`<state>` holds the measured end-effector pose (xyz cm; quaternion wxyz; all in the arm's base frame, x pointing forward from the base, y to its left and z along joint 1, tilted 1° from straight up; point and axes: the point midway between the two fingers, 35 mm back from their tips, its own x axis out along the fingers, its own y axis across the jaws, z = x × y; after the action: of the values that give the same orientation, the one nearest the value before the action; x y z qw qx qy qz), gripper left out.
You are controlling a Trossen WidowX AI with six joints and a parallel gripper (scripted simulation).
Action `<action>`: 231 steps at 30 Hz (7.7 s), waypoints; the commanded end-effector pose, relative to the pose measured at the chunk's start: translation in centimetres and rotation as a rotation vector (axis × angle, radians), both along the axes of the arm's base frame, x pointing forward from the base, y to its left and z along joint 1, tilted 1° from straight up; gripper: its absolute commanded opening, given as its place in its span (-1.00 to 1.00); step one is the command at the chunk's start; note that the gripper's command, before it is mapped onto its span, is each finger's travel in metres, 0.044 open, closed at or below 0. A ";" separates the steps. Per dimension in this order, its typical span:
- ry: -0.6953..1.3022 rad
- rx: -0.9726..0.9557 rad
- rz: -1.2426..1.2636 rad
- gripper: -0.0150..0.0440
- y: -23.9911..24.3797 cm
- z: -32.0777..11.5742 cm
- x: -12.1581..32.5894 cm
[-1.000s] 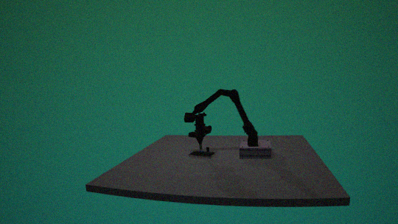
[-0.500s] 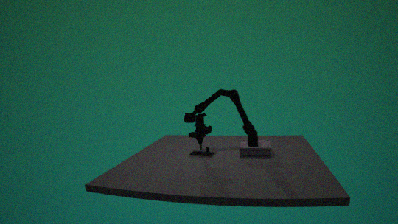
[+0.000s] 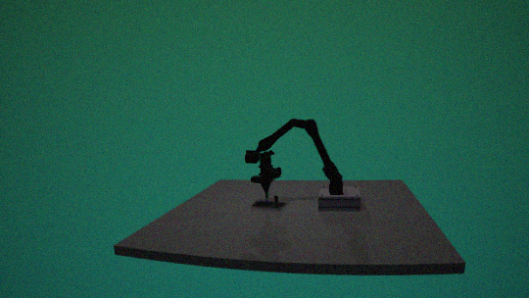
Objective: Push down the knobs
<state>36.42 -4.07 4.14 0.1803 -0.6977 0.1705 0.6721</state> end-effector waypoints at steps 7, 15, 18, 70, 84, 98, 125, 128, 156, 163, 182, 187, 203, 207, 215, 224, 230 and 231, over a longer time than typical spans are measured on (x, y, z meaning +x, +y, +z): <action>0.004 0.004 0.004 -0.49 0.1 -0.2 -0.1; 0.004 0.004 0.004 -0.49 0.1 -0.4 -0.1; 0.004 0.004 0.004 -0.49 0.1 -0.4 -0.1; 0.004 0.004 0.004 -0.49 0.1 -1.1 -0.1; 0.004 0.004 0.004 -0.49 0.1 -1.2 -0.1; 0.004 0.004 0.004 -0.49 0.1 -1.4 -0.1; 0.004 0.004 0.004 -0.49 0.1 -1.8 -0.1; 0.004 0.004 0.004 -0.49 0.1 -1.8 -0.1; 0.004 0.004 0.004 -0.49 0.1 -2.2 0.0; 0.004 0.004 0.004 -0.49 0.1 -2.4 0.0; 0.004 0.004 0.004 -0.49 0.1 -2.6 0.0; 0.004 0.004 0.004 -0.49 0.1 -2.6 0.0; 0.004 0.004 0.004 -0.49 0.1 -2.8 0.0; 0.004 0.004 0.004 -0.49 0.1 -3.0 0.0; 0.004 0.004 0.004 -0.49 0.1 -3.0 0.0; 0.004 0.004 0.004 -0.49 0.1 -3.1 0.0; 0.004 0.004 0.004 -0.49 0.1 -3.1 0.0; 0.004 0.004 0.004 -0.49 0.1 -3.1 0.0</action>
<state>36.20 -4.04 2.85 0.1807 -0.7020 0.1697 0.6676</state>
